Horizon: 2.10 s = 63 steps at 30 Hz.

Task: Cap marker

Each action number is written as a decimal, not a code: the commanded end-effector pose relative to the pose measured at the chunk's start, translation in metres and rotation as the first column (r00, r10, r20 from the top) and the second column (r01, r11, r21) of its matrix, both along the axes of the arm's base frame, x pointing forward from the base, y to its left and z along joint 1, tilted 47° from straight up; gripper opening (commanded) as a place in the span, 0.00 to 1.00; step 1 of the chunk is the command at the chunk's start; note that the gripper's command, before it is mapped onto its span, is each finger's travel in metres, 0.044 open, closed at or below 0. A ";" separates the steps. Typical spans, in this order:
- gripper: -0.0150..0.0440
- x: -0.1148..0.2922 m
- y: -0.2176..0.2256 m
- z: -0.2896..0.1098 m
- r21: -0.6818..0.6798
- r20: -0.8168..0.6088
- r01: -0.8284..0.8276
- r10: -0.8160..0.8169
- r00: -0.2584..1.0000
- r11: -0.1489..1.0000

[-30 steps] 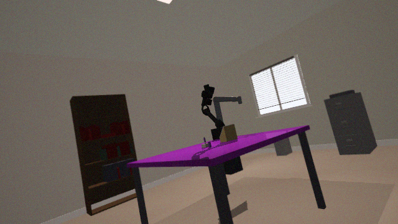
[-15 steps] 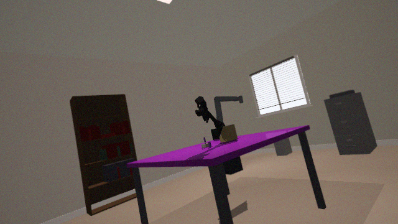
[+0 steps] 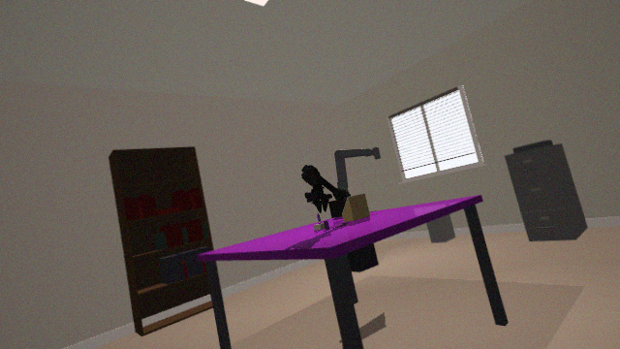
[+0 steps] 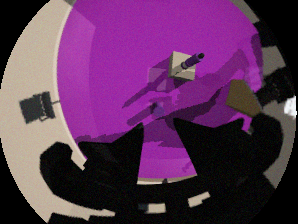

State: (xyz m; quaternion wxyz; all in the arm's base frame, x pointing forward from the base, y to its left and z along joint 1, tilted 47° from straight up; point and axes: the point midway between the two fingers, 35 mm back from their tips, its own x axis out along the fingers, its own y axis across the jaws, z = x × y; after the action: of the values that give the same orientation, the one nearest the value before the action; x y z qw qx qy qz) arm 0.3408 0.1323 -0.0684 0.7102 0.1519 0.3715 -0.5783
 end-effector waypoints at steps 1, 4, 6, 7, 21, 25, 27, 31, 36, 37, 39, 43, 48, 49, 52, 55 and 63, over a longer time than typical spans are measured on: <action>0.65 -0.003 -0.016 -0.012 -0.014 -0.014 0.010 -0.010 1.000 1.000; 0.65 -0.003 -0.017 -0.013 -0.014 -0.014 0.010 -0.010 1.000 1.000; 0.65 -0.003 -0.023 -0.020 -0.014 -0.014 0.010 -0.010 1.000 1.000; 0.65 -0.003 -0.026 -0.022 -0.015 -0.014 0.010 -0.010 1.000 1.000; 0.65 -0.002 -0.037 -0.034 -0.015 -0.014 0.009 -0.010 1.000 1.000; 0.65 -0.002 -0.042 -0.039 -0.015 -0.014 0.009 -0.009 1.000 1.000; 0.65 -0.002 -0.044 -0.041 -0.015 -0.014 0.009 -0.009 1.000 1.000; 0.65 -0.002 -0.049 -0.045 -0.015 -0.013 0.009 -0.009 1.000 1.000; 0.65 -0.002 -0.055 -0.051 -0.016 -0.013 0.009 -0.010 1.000 1.000; 0.65 -0.002 -0.056 -0.052 -0.016 -0.013 0.009 -0.010 1.000 1.000; 0.65 -0.002 -0.058 -0.054 -0.016 -0.013 0.009 -0.010 1.000 1.000; 0.65 -0.002 -0.063 -0.058 -0.017 -0.013 0.010 -0.010 1.000 1.000; 0.60 -0.002 -0.064 -0.060 -0.017 -0.013 0.010 -0.010 1.000 1.000; 0.56 -0.002 -0.064 -0.060 -0.017 -0.013 0.010 -0.010 1.000 1.000; 0.46 -0.002 -0.064 -0.060 -0.017 -0.013 0.010 -0.010 1.000 1.000; 0.42 -0.002 -0.064 -0.060 -0.017 -0.013 0.010 -0.010 1.000 1.000; 0.25 -0.002 -0.060 -0.056 -0.016 -0.013 0.009 -0.010 1.000 1.000</action>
State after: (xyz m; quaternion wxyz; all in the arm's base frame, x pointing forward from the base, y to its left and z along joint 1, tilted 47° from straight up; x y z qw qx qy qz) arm 0.3394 0.0691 -0.1267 0.7058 0.1464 0.3704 -0.5858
